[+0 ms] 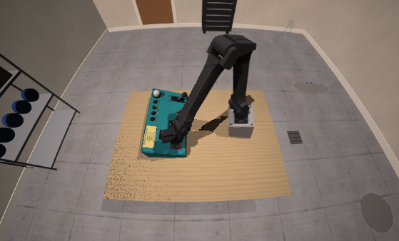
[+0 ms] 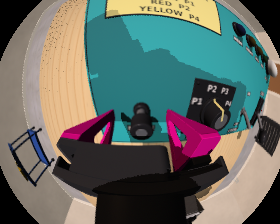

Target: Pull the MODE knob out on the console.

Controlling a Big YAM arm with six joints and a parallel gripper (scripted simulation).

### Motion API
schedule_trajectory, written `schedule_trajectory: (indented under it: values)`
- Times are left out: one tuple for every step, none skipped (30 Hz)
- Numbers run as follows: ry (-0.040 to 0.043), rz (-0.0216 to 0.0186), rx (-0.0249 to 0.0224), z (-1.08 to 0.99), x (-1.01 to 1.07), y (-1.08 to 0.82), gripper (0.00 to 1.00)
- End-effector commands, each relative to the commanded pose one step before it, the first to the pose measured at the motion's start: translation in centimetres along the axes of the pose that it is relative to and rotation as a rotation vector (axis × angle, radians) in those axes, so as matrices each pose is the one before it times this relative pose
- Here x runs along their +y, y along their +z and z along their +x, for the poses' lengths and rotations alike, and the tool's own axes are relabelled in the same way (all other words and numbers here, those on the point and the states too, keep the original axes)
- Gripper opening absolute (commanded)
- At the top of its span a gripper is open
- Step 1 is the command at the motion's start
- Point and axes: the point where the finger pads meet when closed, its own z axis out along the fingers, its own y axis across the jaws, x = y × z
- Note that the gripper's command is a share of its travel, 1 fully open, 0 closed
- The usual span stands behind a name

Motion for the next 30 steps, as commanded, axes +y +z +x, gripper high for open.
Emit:
schedule_trajectory:
  values:
    - [0.00229,-0.01197,-0.02821,-2.403,0.697,-0.287,0.70]
    - [0.00000,0.00000,0.00000,0.000,0.000,0.000,0.70]
    - [0.00000,0.00000,0.00000,0.000,0.000,0.000,0.70]
    - [0.00000,0.00000,0.00000,0.000,0.000,0.000,0.70]
    - [0.00000,0.00000,0.00000,0.000,0.000,0.000,0.70]
    - [0.00000,0.00000,0.00000,0.000,0.000,0.000,0.70]
    - [0.00000,0.00000,0.00000,0.000,0.000,0.000,0.70]
    - [0.00003,-0.00004,-0.00010,-0.002,0.001,0.000,0.70]
    - [0.00017,-0.00023,-0.00063,-0.011,0.003,0.000,0.70]
    - [0.00040,-0.00053,-0.00146,-0.025,0.008,0.001,0.70]
    - [0.00065,-0.00088,-0.00241,-0.041,0.013,0.002,0.70]
    - [0.00060,-0.00079,-0.00221,0.014,-0.006,0.014,0.70]
    - [-0.00052,0.00081,0.00207,0.322,-0.107,0.066,0.70]
    - [-0.00055,0.00090,0.00231,0.359,-0.120,0.072,0.70]
    - [-0.00056,0.00095,0.00237,0.372,-0.125,0.073,0.70]
    - [-0.00073,0.00118,0.00298,0.376,-0.128,0.069,0.70]
    - [-0.00155,0.00227,0.00594,0.417,-0.145,0.060,0.70]
    - [0.00000,0.00000,0.00000,0.000,0.000,0.000,0.70]
    - [0.00000,0.00000,0.00000,0.000,0.000,0.000,0.70]
    - [-0.00087,0.00140,0.00352,0.260,-0.093,0.033,0.70]
    - [0.00003,-0.00002,-0.00010,0.016,-0.009,0.001,0.70]
    - [0.00002,-0.00001,-0.00007,0.010,-0.005,0.001,0.70]
    - [-0.00011,0.00018,0.00047,0.016,-0.007,0.000,0.70]
    - [-0.00032,0.00047,0.00125,0.032,-0.012,0.000,0.70]
    - [-0.00006,0.00010,0.00026,0.007,-0.002,0.000,0.70]
    - [0.00000,0.00001,0.00000,0.000,0.000,0.000,0.70]
    - [0.00000,0.00000,0.00000,0.000,0.000,0.000,0.70]
    - [0.00000,0.00000,0.00000,0.000,0.000,0.000,0.70]
    - [0.00000,0.00000,0.00000,0.000,0.000,0.000,0.70]
    - [0.00000,0.00000,0.00000,0.000,0.000,0.000,0.70]
